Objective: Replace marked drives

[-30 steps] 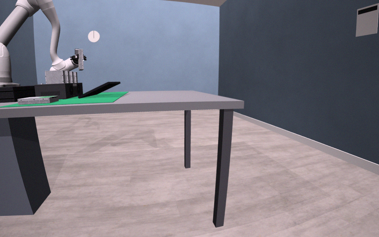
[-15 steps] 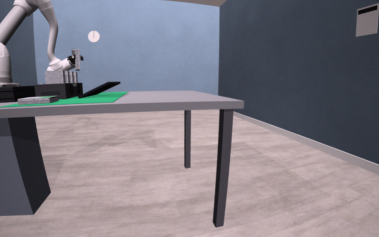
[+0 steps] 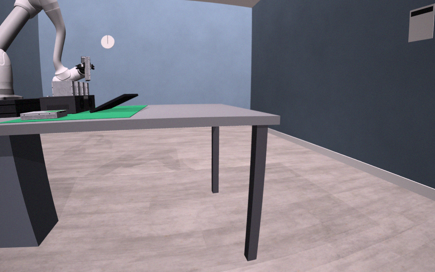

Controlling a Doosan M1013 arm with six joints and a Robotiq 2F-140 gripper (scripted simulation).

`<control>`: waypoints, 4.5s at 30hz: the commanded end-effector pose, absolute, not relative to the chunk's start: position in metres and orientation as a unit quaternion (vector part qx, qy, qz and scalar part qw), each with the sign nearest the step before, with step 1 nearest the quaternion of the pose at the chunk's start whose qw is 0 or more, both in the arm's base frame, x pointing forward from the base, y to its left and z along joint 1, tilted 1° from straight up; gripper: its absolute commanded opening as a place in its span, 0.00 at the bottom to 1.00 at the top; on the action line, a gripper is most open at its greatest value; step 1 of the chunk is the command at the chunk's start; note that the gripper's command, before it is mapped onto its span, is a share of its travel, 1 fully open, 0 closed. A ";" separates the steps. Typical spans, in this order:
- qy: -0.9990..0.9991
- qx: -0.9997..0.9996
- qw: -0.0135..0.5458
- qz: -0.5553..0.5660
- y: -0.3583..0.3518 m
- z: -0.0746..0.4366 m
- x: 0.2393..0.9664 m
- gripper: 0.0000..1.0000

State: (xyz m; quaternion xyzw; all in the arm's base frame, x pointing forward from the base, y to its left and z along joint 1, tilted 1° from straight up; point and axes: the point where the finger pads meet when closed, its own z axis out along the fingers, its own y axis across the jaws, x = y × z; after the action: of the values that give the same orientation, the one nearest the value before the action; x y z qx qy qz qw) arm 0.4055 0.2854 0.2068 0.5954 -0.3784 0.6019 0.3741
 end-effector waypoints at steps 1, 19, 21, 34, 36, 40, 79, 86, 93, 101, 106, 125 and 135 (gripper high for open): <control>-0.379 0.595 0.374 0.602 0.286 0.208 0.405 0.10; -0.379 0.595 0.374 0.602 0.286 0.207 0.405 0.10; -0.379 0.595 0.374 0.602 0.286 0.207 0.405 0.10; -0.379 0.595 0.374 0.602 0.286 0.204 0.405 0.10; -0.379 0.595 0.374 0.602 0.286 0.203 0.405 0.10; -0.379 0.595 0.374 0.602 0.286 0.201 0.405 0.10; -0.379 0.595 0.374 0.602 0.286 0.161 0.405 0.10; -0.379 0.595 0.374 0.602 0.286 0.153 0.406 0.10; -0.379 0.595 0.374 0.602 0.286 0.140 0.406 0.10; -0.379 0.595 0.374 0.602 0.286 0.127 0.406 0.10; -0.379 0.595 0.374 0.602 0.286 0.120 0.406 0.10; -0.379 0.595 0.374 0.602 0.286 0.089 0.406 0.10; -0.379 0.595 0.374 0.602 0.286 0.073 0.406 0.10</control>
State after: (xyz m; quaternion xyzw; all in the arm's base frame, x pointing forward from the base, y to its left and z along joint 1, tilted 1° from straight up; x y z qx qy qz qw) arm 0.4064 0.2856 0.0747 0.5954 -0.3785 0.6019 0.3741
